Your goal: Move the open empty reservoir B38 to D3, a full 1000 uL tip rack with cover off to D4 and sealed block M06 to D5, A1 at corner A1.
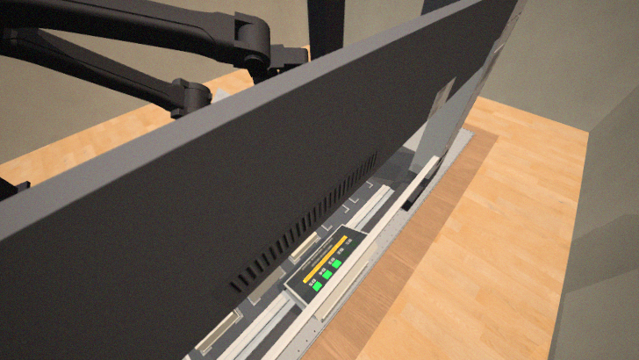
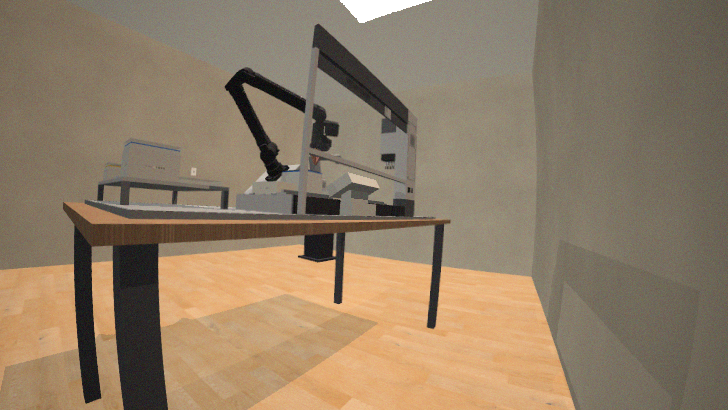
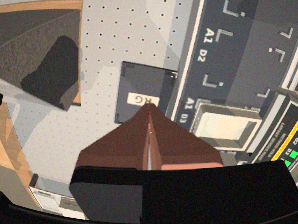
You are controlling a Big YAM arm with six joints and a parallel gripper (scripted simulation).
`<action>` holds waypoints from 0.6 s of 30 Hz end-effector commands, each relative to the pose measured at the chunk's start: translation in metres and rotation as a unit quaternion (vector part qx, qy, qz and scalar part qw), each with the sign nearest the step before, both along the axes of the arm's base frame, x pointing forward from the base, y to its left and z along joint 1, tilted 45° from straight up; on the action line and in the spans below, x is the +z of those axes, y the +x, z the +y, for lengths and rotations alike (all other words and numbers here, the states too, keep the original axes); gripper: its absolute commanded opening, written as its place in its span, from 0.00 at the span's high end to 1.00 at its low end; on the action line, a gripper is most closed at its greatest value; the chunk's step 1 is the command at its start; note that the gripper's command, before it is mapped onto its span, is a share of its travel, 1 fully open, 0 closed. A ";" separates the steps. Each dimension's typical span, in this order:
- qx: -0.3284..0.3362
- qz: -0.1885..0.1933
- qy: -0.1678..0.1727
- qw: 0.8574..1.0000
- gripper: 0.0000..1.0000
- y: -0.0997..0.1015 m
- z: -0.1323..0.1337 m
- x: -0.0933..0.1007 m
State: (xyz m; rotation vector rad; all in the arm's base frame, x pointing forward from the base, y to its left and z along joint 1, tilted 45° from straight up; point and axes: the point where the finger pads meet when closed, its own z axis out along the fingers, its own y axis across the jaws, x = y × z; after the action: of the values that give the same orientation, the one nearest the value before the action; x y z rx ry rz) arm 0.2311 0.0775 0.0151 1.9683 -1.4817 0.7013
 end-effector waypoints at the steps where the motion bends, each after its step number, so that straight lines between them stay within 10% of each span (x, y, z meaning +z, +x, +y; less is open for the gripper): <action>1: -0.004 -0.038 0.026 0.999 1.00 0.018 0.036 -0.006; 18: -0.003 -0.036 0.029 0.999 1.00 0.009 0.091 -0.063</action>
State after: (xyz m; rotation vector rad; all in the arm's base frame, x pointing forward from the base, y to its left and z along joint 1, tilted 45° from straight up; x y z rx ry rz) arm 0.2248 0.1327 -0.0419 1.9619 -1.4893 0.7065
